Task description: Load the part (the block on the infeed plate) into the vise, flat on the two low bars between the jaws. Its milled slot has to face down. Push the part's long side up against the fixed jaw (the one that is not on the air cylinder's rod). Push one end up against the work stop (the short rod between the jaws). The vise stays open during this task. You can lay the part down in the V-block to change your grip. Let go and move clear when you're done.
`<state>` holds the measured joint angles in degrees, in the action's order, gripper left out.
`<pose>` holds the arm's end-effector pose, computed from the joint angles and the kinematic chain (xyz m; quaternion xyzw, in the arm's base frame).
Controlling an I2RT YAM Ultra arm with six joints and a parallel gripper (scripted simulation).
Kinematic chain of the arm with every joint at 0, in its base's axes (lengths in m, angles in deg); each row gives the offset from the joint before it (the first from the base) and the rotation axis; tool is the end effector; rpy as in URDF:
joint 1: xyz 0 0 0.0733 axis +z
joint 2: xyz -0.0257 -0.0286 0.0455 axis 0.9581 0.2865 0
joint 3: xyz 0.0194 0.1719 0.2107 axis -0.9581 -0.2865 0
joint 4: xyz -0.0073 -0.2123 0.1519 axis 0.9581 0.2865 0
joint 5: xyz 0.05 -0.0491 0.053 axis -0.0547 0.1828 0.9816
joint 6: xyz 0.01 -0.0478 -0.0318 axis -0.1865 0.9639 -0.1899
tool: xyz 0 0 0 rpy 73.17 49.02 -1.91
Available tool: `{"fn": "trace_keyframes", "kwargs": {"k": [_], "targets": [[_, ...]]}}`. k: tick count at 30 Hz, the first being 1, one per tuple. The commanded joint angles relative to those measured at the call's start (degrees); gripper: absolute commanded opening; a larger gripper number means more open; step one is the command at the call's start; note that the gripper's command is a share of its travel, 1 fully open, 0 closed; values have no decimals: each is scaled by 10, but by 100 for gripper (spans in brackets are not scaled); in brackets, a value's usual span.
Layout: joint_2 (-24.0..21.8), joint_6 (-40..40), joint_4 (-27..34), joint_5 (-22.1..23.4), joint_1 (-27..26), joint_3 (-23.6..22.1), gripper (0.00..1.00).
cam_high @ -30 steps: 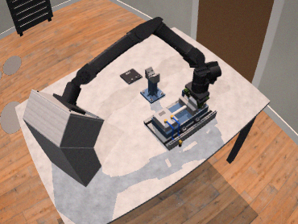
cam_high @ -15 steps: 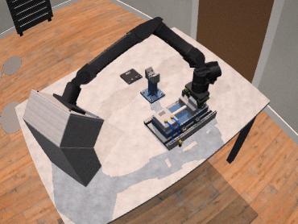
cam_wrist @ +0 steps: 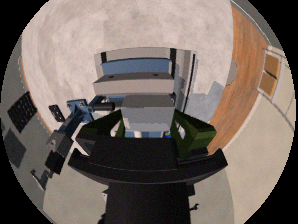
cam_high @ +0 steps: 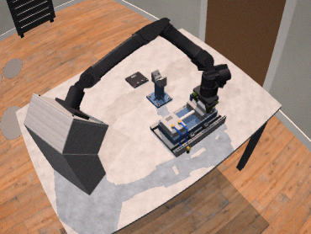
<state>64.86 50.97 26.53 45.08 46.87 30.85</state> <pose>0.4254 -0.1810 0.2874 -0.0070 0.8908 0.1909 0.4122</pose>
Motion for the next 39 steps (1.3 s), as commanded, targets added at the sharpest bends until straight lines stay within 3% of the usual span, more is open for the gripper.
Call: {"fn": "trace_keyframes", "kwargs": {"k": [1, 39], "targets": [[-3, -3, -8, -3, -12, 19, 0], [-7, -4, -7, -4, -10, 19, 0]]}}
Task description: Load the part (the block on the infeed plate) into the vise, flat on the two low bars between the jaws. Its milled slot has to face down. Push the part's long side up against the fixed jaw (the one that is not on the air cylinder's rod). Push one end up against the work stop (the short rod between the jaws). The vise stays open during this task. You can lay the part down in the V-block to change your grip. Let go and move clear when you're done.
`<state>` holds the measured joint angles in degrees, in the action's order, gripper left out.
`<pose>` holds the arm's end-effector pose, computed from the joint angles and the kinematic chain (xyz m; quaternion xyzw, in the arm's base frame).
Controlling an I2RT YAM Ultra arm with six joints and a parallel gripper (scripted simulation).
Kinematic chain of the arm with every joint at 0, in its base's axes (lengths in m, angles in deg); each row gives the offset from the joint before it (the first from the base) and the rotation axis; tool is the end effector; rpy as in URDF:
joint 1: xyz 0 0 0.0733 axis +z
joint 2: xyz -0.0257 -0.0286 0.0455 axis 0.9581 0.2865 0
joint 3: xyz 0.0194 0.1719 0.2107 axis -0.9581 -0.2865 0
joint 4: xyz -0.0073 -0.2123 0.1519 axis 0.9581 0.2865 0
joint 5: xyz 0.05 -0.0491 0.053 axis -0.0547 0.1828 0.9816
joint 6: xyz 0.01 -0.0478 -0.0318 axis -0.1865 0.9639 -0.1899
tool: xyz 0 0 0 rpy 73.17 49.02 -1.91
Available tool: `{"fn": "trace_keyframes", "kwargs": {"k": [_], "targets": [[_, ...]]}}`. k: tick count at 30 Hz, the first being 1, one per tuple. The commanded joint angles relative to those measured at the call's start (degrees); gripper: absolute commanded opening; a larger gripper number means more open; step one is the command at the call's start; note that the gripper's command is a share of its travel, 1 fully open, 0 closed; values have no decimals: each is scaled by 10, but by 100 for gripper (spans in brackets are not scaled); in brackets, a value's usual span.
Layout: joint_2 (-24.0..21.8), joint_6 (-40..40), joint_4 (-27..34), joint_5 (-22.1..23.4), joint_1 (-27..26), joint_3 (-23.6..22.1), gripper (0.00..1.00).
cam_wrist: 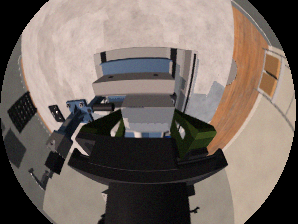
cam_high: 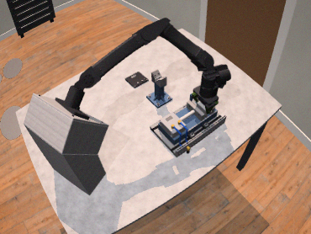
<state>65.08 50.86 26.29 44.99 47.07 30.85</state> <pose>0.4269 -0.1800 0.2860 -0.0075 0.8910 0.1912 0.4117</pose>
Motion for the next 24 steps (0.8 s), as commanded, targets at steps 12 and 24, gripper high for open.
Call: {"fn": "trace_keyframes", "kwargs": {"k": [12, 24], "targets": [[-9, -2, -5, -3, -12, 19, 74], [-9, -2, -5, -2, -12, 19, 74]]}}
